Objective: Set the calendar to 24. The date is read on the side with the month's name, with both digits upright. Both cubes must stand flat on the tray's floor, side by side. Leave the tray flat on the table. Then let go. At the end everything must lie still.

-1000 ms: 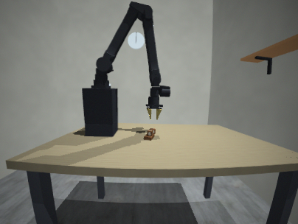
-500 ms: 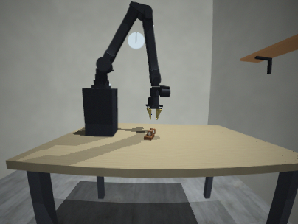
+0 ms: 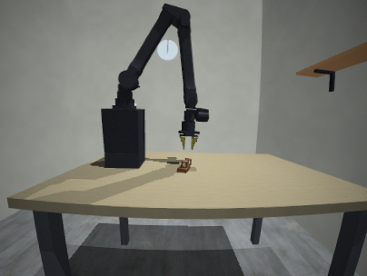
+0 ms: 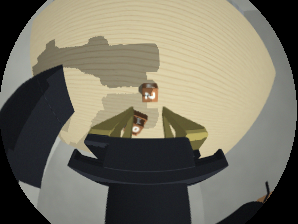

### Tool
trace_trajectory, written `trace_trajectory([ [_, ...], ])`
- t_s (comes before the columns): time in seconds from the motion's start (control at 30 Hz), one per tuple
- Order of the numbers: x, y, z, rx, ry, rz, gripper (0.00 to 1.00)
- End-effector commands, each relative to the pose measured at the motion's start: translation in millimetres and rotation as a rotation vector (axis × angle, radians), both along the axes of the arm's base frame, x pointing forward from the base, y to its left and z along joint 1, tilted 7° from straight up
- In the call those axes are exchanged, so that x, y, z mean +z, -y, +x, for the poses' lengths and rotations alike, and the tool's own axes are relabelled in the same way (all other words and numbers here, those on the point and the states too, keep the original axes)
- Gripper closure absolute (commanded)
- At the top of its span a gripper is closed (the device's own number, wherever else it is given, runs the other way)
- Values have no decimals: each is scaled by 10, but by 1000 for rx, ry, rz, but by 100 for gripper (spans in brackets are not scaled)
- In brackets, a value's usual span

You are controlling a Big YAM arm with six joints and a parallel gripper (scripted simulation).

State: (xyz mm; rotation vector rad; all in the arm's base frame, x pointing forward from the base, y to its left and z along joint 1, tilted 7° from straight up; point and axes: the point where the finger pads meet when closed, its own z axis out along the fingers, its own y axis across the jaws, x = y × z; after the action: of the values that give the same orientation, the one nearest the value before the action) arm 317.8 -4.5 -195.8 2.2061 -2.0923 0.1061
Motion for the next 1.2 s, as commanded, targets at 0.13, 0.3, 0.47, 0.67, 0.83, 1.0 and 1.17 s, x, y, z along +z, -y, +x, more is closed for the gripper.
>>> trace_trajectory([
  [0.13, -58, 18, 146, 12, 31, 6, 56],
  [0.3, -138, 20, 138, 15, 30, 6, 56],
  [0.47, -218, 52, 131, 9, 29, 6, 56],
  [0.67, -280, 31, 122, 18, 27, 6, 56],
  [0.83, -344, 65, 115, 10, 27, 5, 56],
  [1.0, -388, 62, 111, 13, 26, 5, 56],
  [1.17, -291, 58, 215, 14, 58, 6, 56],
])
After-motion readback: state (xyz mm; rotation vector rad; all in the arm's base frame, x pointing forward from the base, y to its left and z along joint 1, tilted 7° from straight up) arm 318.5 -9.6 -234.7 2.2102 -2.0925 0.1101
